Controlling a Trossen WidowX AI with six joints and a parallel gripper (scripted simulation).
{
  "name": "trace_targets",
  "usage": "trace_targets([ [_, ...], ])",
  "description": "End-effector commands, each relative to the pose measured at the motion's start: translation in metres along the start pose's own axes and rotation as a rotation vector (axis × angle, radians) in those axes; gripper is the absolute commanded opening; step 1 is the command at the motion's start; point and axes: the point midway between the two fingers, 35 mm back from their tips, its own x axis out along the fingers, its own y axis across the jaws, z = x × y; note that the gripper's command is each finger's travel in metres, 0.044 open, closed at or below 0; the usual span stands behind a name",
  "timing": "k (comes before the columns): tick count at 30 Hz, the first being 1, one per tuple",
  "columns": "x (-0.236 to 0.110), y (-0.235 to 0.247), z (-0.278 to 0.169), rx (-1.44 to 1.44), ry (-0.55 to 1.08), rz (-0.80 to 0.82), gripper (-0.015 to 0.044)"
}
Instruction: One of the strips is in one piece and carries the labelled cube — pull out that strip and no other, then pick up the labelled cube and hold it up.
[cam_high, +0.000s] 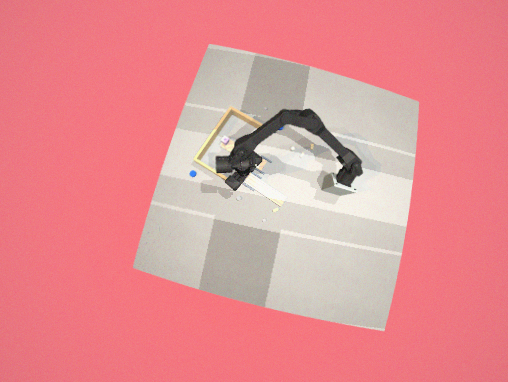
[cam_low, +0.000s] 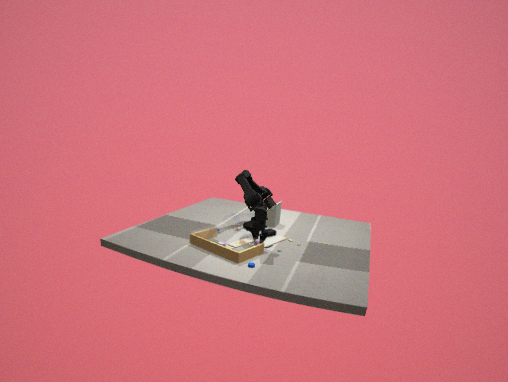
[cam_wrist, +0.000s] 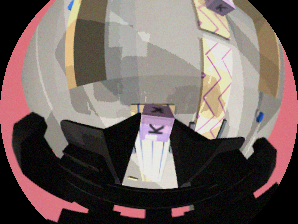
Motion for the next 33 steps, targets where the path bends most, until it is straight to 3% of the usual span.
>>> trace_targets([
  [1,0.000,0.000,0.000,0.001,0.000,0.000,0.0118],
  [5,0.000,0.000,0.000,0.001,0.000,0.000,0.0092],
  [9,-0.002,-0.001,-0.001,0.000,0.000,0.000,0.0000],
  [33,-0.043,-0.035,-0.054,-0.009,0.001,-0.005,0.0000],
])
